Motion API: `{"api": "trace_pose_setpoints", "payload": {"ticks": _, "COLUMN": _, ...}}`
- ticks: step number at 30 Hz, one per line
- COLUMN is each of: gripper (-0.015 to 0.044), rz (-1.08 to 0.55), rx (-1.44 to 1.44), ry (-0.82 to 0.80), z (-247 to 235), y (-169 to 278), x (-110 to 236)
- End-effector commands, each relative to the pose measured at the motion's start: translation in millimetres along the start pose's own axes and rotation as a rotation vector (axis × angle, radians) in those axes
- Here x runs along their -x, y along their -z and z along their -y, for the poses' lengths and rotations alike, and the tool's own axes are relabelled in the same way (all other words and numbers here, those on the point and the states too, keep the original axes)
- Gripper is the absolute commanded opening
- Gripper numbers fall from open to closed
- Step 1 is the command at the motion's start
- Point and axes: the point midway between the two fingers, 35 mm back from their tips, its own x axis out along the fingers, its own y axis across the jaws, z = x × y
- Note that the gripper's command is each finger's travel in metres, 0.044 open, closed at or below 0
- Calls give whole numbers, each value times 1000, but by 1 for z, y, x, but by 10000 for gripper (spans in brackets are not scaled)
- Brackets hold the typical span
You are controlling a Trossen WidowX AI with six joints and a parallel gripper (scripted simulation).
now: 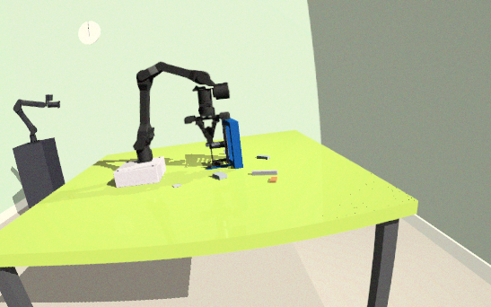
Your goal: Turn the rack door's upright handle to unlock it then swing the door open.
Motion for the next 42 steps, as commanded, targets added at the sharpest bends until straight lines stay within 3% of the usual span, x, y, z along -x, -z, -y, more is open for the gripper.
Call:
{"api": "trace_pose_setpoints", "payload": {"ticks": 1, "gripper": 24, "rz": 6, "rx": -85, "ry": 11, "z": -5, "y": -3, "x": 0}}
{"api": "trace_pose_setpoints", "payload": {"ticks": 42, "gripper": 24, "rz": 12, "rx": -726, "ry": 2, "z": -74, "y": -53, "x": -1}}
